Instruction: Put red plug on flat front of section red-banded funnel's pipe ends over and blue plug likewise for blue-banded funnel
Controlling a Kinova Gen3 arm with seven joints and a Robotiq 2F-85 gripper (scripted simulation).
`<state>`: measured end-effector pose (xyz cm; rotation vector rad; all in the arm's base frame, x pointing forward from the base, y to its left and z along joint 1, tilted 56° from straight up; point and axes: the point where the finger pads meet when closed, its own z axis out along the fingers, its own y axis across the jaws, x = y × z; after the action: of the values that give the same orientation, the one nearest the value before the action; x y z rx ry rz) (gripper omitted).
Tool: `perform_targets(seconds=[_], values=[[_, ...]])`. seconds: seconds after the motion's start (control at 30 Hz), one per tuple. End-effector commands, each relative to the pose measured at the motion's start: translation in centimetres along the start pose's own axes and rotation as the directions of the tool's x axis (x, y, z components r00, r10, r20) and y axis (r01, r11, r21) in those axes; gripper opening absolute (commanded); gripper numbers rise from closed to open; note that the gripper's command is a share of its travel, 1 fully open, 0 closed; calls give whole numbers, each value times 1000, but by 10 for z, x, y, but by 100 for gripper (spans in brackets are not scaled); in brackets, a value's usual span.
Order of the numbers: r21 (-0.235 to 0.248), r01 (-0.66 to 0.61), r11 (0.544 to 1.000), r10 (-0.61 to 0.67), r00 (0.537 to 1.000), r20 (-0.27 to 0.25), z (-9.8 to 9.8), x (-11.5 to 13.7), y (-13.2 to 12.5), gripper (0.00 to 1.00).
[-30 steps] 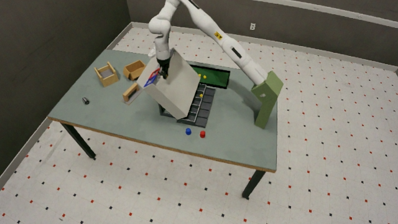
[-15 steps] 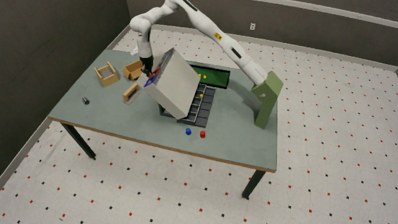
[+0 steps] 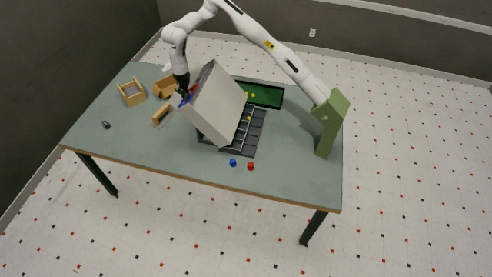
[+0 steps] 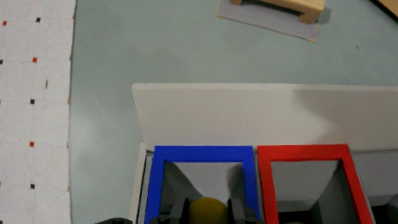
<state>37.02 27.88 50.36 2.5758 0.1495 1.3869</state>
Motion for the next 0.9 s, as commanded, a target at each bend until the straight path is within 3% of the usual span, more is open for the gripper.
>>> perform_targets(seconds=[0.0,0.4,0.43,0.87], values=[[5,0,1000,0,1000,-4,10,0,-2,0],[5,0,1000,0,1000,-4,10,0,-2,0],[5,1,1000,0,1000,-4,10,0,-2,100],[5,1,1000,0,1000,-4,10,0,-2,100]])
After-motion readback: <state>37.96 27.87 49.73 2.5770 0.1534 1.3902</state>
